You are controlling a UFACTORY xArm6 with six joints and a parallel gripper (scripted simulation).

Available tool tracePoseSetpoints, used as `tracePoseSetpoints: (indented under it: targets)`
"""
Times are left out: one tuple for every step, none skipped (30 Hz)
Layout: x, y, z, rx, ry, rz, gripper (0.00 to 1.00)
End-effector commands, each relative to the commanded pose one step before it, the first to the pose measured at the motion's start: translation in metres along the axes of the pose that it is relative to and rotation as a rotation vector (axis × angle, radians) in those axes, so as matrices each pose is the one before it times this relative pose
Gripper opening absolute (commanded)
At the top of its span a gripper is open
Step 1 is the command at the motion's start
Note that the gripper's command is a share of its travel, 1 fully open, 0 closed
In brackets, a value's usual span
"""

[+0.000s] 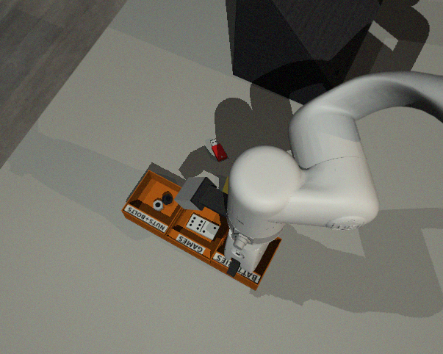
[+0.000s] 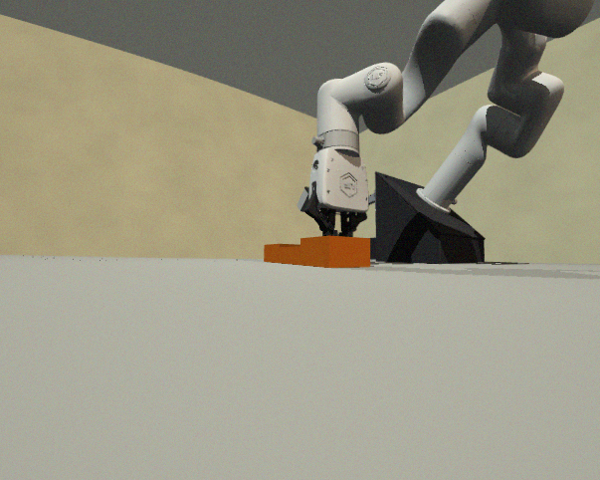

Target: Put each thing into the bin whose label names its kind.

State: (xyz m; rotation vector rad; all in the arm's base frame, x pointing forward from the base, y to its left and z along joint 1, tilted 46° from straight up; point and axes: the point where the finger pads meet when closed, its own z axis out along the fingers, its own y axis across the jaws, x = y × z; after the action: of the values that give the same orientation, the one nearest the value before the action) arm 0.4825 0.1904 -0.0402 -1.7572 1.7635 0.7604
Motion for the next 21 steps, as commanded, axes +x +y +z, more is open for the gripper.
tracePoseSetpoints:
  targets:
    - [-0.00024, -0.00150, -0.00633, 0.00363, 0.00021, -0.00092, 0.28]
    - [0.00000, 0.00000, 0.00000, 0.00000, 0.00000, 0.00000, 0.28]
    - [0.00000, 0.00000, -0.00134, 0.00000, 0.00000, 0.00000, 0.28]
    - [0.00000, 0.00000, -0.00133, 0.00000, 0.00000, 0.00000, 0.28]
    - [0.00000, 0.00000, -0.00133, 0.00000, 0.00000, 0.00000, 0.28]
    - [0.00000, 0.00000, -0.00133, 0.00000, 0.00000, 0.00000, 0.28]
    - [0.00000, 0.00000, -0.00133, 0.00000, 0.00000, 0.00000, 0.28]
    - [0.00000, 0.00000, -0.00133, 0.00000, 0.00000, 0.00000, 0.28]
    - [0.00000, 0.00000, -0.00133, 0.00000, 0.00000, 0.00000, 0.28]
    - [0.00000, 0.00000, -0.00133, 0.00000, 0.00000, 0.00000, 0.28]
    - [0.00000, 0.00000, -0.00133, 0.00000, 0.00000, 0.00000, 0.28]
    - [0.00000, 0.00000, -0.00133, 0.00000, 0.00000, 0.00000, 0.28]
    - [0.00000, 0.00000, -0.00134, 0.00000, 0.00000, 0.00000, 0.28]
    - [0.00000, 0.00000, -0.00134, 0.00000, 0.00000, 0.00000, 0.28]
    - [0.00000, 0.00000, -0.00134, 0.00000, 0.00000, 0.00000, 0.28]
    - [0.00000, 0.00000, -0.00134, 0.00000, 0.00000, 0.00000, 0.28]
    - [0.00000, 0.00000, -0.00134, 0.00000, 0.00000, 0.00000, 0.28]
    - [0.00000, 0.00000, 0.00000, 0.00000, 0.00000, 0.00000, 0.28]
    - [0.00000, 0.00000, 0.00000, 0.00000, 0.00000, 0.00000, 0.28]
    - [0.00000, 0.00000, -0.00134, 0.00000, 0.00000, 0.00000, 0.28]
    - [0.00000, 0.00000, -0.00133, 0.00000, 0.00000, 0.00000, 0.28]
